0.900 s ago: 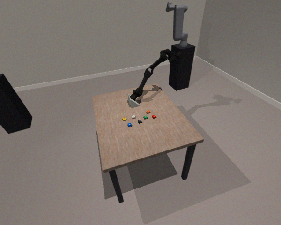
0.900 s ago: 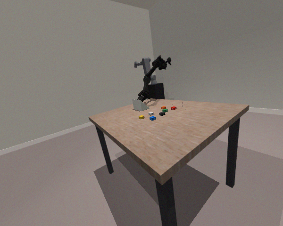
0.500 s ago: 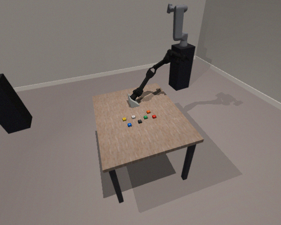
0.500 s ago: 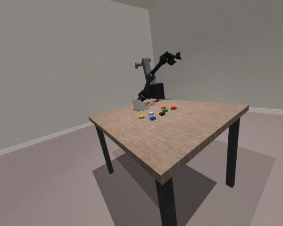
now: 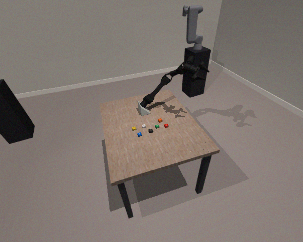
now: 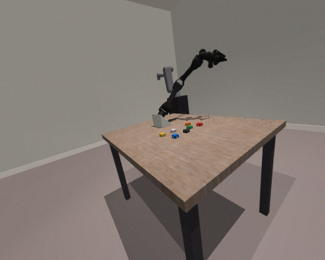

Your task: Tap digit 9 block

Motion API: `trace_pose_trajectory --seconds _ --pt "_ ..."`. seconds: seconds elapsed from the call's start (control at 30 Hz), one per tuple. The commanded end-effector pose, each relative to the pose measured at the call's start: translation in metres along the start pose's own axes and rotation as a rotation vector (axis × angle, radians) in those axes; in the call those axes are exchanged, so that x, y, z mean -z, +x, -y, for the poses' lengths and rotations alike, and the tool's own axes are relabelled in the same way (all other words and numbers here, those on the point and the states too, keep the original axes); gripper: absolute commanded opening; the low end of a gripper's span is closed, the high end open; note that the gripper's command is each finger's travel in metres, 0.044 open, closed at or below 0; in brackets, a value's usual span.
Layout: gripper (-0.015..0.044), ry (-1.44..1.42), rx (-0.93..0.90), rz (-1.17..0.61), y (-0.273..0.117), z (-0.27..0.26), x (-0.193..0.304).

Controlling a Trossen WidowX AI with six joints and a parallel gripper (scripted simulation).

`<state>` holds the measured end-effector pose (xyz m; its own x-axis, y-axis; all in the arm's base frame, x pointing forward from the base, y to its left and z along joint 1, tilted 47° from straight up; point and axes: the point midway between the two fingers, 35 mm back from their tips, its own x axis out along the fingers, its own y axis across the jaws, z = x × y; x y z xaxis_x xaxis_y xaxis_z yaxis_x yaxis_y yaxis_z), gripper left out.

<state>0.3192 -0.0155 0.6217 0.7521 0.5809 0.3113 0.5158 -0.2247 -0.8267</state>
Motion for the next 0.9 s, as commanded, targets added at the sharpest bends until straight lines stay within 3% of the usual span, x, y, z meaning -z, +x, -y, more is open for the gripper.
trace_pose_trajectory --seconds 0.0,0.23,0.47,0.67,0.87 --pt "0.0400 0.199 -0.120 -0.080 -0.002 -0.068 0.032" --pt "0.0400 0.597 -0.355 -0.255 -0.031 -0.207 0.071" --pt "0.0400 1.006 -0.592 -0.460 -0.092 -0.343 0.076" --pt "0.0400 1.377 -0.805 -0.657 -0.165 -0.446 0.047" --pt "0.0400 1.779 -1.037 -0.871 -0.247 -0.525 -0.016"
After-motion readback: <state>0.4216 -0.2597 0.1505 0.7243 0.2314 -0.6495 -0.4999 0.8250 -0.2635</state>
